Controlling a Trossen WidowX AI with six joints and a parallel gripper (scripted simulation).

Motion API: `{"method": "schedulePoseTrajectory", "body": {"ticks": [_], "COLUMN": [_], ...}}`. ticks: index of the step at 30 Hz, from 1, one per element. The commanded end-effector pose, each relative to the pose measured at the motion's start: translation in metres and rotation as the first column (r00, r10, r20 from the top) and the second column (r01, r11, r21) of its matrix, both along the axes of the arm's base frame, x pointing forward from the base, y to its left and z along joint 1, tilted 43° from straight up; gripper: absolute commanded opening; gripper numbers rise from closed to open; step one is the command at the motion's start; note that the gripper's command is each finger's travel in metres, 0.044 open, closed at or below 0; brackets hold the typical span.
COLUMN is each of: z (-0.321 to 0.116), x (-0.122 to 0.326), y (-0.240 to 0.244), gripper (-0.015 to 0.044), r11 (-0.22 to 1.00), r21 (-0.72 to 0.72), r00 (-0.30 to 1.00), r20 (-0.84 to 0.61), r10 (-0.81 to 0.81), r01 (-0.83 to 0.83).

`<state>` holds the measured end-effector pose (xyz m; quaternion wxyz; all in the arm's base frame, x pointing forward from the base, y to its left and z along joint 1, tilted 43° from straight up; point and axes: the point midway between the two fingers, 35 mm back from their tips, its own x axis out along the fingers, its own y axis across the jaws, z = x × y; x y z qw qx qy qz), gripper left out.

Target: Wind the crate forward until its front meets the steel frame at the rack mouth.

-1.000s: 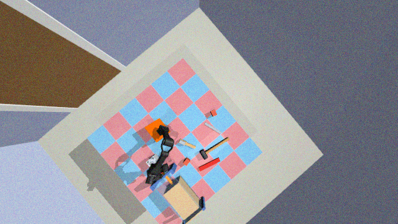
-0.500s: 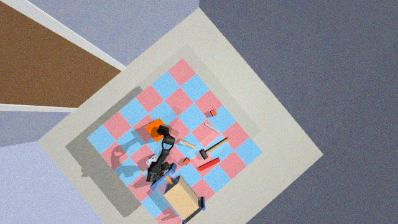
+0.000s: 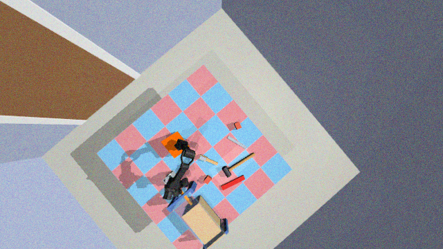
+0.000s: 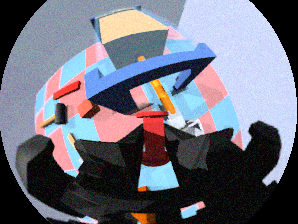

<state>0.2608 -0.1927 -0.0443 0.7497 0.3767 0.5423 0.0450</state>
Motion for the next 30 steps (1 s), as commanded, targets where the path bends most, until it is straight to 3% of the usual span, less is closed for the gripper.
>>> {"method": "schedulePoseTrajectory", "body": {"ticks": [1,30], "z": [0.001,0.011], "x": [-0.009,-0.043], "y": [0.008,0.02], "gripper": [0.0,0.0], "r11": [1.0,1.0], "r21": [0.019,0.019], "r00": [1.0,1.0], "r20": [-0.014,-0.017], "r10": [0.001,0.001], "r01": [-0.001,-0.001]}}
